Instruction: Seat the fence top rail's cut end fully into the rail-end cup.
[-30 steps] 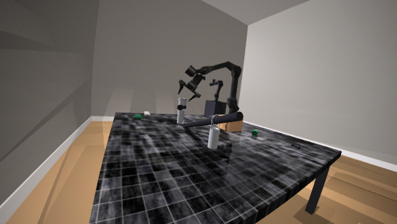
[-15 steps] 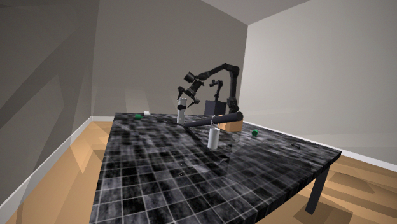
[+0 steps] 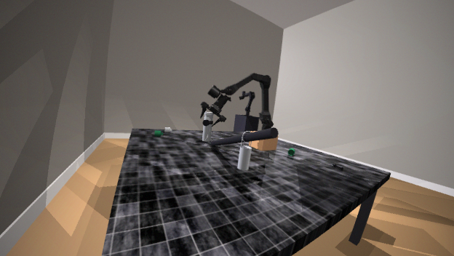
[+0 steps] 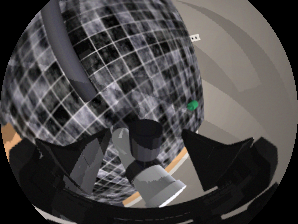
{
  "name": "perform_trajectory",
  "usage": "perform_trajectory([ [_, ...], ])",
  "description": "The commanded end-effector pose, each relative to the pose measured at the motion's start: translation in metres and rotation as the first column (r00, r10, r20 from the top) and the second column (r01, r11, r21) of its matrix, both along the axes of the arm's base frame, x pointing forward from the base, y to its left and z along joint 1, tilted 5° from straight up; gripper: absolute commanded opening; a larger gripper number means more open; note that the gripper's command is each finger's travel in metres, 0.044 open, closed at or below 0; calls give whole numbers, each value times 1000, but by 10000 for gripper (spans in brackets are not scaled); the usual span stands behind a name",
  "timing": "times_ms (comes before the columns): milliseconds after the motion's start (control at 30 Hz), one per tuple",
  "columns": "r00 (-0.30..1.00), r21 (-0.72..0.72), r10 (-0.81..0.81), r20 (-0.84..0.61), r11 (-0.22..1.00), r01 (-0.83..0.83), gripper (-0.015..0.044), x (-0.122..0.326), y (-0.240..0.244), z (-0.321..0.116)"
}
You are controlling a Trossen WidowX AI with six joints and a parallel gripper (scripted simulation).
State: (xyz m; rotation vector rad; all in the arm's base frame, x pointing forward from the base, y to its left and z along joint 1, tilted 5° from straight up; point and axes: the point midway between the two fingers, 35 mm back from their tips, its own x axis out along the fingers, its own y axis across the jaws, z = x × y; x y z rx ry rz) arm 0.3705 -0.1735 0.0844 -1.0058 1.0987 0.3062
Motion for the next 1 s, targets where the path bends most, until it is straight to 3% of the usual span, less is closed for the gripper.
perform_trajectory([
  [0,1000,-2,2,-2,1000,-2,440,3,-2,-6],
  [667,1000,-3,2,-1,1000,-2,440,16,-9,-34],
  [967,1000,-3,2,-1,1000,-2,204,16,-10,-34],
])
